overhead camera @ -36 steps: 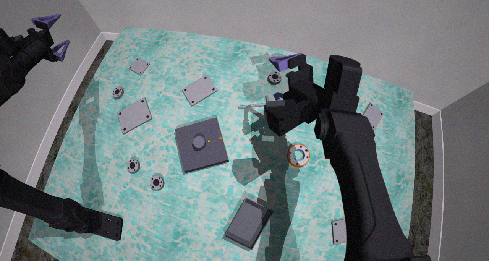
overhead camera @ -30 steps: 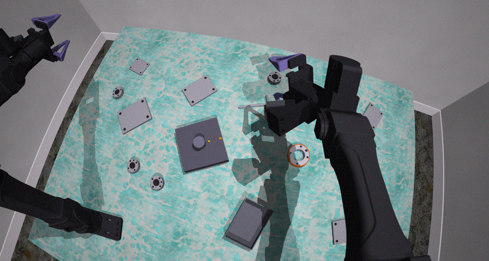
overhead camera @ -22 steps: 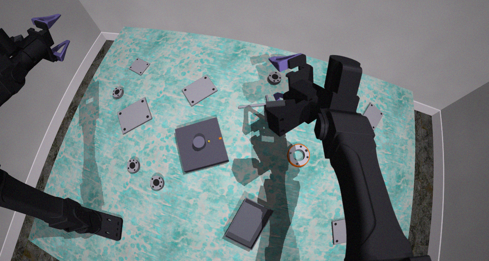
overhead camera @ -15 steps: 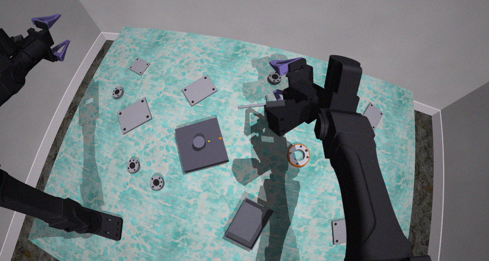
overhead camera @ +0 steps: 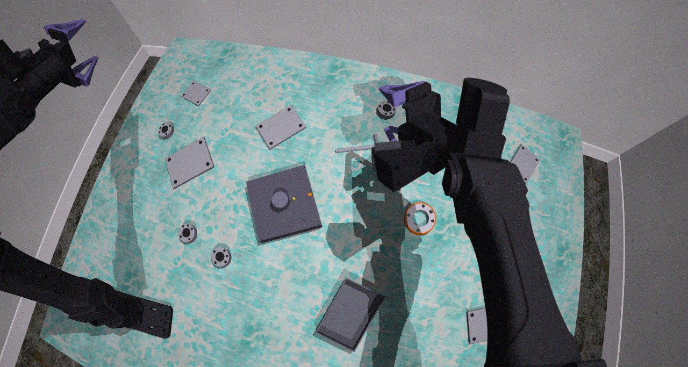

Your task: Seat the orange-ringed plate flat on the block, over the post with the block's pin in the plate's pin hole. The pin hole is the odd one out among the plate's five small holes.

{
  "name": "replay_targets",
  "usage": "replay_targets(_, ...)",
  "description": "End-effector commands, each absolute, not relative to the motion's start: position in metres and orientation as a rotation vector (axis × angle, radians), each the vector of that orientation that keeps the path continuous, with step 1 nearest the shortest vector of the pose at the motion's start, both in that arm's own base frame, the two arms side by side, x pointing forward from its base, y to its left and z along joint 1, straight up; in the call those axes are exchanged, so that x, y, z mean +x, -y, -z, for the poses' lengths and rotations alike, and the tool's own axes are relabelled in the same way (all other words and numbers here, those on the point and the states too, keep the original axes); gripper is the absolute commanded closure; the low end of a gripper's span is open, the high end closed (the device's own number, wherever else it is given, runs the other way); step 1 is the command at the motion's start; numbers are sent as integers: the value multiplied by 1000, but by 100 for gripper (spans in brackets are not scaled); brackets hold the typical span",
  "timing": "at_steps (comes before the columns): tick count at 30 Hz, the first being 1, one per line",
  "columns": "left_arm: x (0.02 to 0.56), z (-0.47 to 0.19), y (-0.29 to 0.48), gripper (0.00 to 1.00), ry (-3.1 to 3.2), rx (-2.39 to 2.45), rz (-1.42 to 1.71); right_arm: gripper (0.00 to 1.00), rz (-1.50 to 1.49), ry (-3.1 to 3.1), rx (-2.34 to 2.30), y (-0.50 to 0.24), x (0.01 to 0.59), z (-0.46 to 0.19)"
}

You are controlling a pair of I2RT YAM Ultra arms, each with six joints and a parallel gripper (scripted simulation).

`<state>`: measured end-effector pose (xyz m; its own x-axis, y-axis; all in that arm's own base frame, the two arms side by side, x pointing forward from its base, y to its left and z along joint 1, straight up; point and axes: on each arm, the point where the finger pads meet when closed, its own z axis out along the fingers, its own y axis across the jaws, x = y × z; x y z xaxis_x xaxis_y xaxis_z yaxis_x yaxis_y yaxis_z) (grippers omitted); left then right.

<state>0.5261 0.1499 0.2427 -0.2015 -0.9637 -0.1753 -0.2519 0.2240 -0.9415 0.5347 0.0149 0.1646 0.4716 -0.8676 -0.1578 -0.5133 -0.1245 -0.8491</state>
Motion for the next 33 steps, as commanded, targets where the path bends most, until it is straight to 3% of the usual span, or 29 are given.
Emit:
replay_targets(1,522,-265,-136,0,-1633,-1055,1000,20,456,-1257,-1747,-5,525,-173)
replay_targets(15,482,-324,-80,0,-1719,-573,503,20,162,-1926,-1410,25,476,-128)
replay_targets(28,399,-395,-18,0,-1614,-53,-18,20,-32,-2590,-819,58,390,-85)
replay_targets(33,387,-395,-11,0,-1610,2,-76,20,-83,-2782,-589,58,378,-73)
